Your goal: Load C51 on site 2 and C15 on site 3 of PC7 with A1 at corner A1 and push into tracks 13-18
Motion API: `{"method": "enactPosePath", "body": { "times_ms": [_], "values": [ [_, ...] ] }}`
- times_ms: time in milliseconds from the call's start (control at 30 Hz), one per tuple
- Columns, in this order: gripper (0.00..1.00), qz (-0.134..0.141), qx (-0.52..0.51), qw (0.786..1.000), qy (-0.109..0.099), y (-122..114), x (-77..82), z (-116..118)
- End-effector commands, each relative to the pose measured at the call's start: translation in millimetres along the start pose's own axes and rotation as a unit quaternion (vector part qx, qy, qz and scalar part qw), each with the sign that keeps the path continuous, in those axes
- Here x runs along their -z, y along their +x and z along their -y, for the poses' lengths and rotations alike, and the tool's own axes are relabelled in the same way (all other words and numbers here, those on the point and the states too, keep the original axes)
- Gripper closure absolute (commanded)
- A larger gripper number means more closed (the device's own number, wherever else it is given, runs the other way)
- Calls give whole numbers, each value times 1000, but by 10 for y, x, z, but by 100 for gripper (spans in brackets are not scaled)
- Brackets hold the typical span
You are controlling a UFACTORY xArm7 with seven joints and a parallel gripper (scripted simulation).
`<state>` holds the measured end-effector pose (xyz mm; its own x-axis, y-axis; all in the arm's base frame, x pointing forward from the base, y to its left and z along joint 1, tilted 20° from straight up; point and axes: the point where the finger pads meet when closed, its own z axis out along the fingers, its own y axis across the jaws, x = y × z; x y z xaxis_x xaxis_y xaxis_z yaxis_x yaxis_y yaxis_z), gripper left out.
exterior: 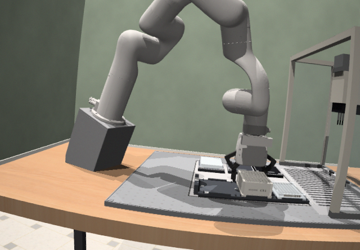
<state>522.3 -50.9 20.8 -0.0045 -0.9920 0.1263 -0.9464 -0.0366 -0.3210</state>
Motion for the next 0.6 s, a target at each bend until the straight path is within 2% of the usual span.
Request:
{"method": "enactPosePath", "body": {
  "times_ms": [0, 567],
  "values": [
    [0, 0, 0, 1000, 2, 12, 11, 17],
    [0, 0, 0, 1000, 2, 88, 11, 17]
  ]
}}
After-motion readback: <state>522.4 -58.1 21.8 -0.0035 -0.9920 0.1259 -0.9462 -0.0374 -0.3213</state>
